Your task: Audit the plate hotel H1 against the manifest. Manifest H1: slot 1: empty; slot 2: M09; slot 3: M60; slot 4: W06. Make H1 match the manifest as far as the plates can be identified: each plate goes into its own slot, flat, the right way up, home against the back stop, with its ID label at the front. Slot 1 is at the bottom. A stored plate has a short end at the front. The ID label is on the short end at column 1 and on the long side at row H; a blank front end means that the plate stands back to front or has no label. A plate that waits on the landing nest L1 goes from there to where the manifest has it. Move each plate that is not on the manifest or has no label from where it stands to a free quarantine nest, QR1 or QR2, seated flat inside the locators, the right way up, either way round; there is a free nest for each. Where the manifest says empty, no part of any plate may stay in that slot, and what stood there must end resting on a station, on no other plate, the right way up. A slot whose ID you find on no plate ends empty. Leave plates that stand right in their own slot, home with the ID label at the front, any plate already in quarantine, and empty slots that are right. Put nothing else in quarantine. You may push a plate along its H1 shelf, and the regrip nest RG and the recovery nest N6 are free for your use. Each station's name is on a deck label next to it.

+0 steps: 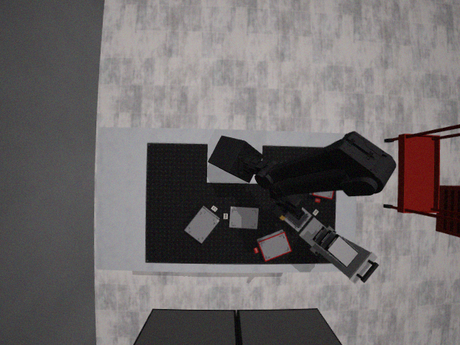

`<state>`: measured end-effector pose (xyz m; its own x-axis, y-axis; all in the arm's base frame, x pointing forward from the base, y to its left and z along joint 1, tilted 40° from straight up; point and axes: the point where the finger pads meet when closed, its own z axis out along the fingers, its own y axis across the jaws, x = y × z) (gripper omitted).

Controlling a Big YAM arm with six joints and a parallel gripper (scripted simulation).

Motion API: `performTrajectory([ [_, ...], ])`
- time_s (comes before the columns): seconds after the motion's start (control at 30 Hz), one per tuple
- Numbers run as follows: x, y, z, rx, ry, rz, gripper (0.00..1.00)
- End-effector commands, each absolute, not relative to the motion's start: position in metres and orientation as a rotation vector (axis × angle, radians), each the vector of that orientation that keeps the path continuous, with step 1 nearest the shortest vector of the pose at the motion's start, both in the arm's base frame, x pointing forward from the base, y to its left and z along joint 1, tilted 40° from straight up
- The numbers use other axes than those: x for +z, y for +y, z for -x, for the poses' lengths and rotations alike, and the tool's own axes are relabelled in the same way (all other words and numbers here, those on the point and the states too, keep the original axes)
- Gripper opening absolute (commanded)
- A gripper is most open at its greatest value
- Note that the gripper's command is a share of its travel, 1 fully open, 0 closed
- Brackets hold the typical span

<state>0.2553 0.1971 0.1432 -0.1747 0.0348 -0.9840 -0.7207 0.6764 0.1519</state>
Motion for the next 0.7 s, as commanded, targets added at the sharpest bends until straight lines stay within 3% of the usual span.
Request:
performTrajectory([
  [0.0,0.167,0.172,-0.241,0.715,1.617,0.568,1.00],
  [0.67,0.216,0.158,-0.234,0.706,1.565,0.571,1.00],
])
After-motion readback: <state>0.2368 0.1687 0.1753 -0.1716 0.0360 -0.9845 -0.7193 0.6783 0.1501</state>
